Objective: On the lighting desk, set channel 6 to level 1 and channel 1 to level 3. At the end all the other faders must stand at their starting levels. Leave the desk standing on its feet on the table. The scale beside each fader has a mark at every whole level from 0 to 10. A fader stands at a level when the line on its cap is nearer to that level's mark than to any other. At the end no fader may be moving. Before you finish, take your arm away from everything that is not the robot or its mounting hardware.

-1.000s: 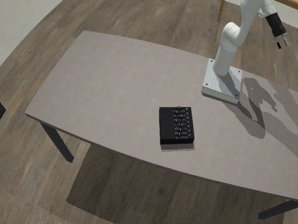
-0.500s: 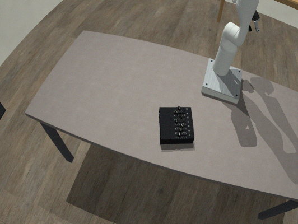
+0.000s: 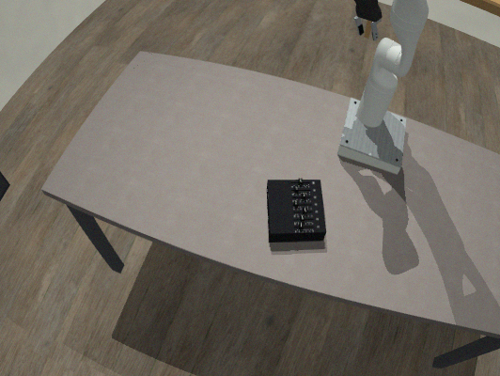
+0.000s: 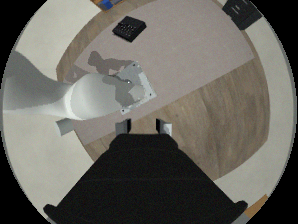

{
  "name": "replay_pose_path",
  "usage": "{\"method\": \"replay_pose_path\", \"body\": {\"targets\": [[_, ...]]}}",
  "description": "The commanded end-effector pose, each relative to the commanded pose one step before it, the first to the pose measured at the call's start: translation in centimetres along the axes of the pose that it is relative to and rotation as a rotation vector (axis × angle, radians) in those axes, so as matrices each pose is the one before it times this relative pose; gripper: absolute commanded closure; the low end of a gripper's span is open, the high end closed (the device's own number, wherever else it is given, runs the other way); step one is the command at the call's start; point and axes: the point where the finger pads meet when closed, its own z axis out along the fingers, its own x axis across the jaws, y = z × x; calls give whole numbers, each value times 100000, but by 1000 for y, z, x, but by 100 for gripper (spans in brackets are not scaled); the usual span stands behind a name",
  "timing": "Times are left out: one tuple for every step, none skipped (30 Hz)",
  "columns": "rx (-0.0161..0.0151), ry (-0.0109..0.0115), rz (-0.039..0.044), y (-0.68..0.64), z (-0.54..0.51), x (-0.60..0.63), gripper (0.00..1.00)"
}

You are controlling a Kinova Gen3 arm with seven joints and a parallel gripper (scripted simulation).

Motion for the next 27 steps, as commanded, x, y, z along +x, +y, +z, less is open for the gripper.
{"method": "replay_pose_path", "body": {"targets": [[-5632, 4094, -1909, -1267, -1209, 940, 0], [14, 2880, -1174, -1596, -549, 829, 0], [0, 0, 0, 0, 0, 0, 0], [0, 0, 0, 0, 0, 0, 0], [120, 2770, -1251, -1649, -499, 766, 0], [223, 2652, -1320, -1697, -448, 698, 0], [0, 0, 0, 0, 0, 0, 0], [320, 2525, -1381, -1738, -396, 627, 0], [411, 2393, -1433, -1773, -343, 553, 0], [0, 0, 0, 0, 0, 0, 0], [495, 2254, -1476, -1800, -291, 478, 0], [573, 2112, -1511, -1821, -238, 401, 0], [0, 0, 0, 0, 0, 0, 0], [642, 1967, -1536, -1834, -186, 324, 0], [0, 0, 0, 0, 0, 0, 0], [704, 1820, -1553, -1839, -134, 247, 0], [0, 0, 0, 0, 0, 0, 0], [758, 1672, -1562, -1837, -84, 171, 0], [0, 0, 0, 0, 0, 0, 0], [0, 0, 0, 0, 0, 0, 0], [0, 0, 0, 0, 0, 0, 0], [803, 1525, -1562, -1828, -35, 97, 0], [0, 0, 0, 0, 0, 0, 0], [840, 1380, -1555, -1812, 12, 25, 0], [0, 0, 0, 0, 0, 0, 0], [870, 1238, -1541, -1789, 57, -44, 0], [0, 0, 0, 0, 0, 0, 0]]}}
